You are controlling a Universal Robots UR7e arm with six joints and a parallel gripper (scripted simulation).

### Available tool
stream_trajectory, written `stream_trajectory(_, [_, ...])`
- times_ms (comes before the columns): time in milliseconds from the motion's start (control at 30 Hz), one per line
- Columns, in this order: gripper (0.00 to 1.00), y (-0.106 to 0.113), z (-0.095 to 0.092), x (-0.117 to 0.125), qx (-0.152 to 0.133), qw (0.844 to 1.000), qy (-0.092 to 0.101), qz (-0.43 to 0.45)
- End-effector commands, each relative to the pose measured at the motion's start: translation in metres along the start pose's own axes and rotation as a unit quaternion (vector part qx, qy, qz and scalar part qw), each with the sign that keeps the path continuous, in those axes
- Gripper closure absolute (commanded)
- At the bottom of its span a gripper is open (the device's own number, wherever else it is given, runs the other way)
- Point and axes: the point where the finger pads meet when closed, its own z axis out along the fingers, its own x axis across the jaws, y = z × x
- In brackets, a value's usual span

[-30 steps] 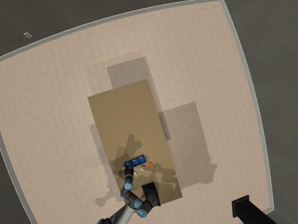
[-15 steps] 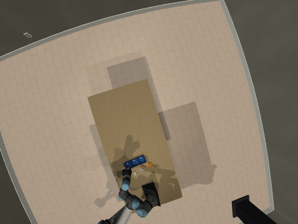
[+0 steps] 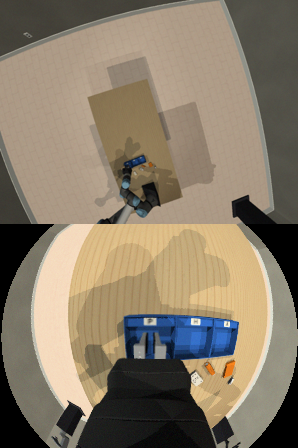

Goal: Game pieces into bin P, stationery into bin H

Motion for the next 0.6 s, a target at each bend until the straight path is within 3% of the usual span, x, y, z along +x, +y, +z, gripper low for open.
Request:
stream_trajectory(0, [0.69, -0.001, 0.016, 0.0, 0.001, 1.0, 0.001, 0.0])
stream_trajectory(233, [0.69, -0.001, 0.027, 0.0, 0.001, 1.0, 0.001, 0.0])
stream_trajectory(567, [0.69, -0.001, 0.027, 0.0, 0.001, 1.0, 0.001, 0.0])
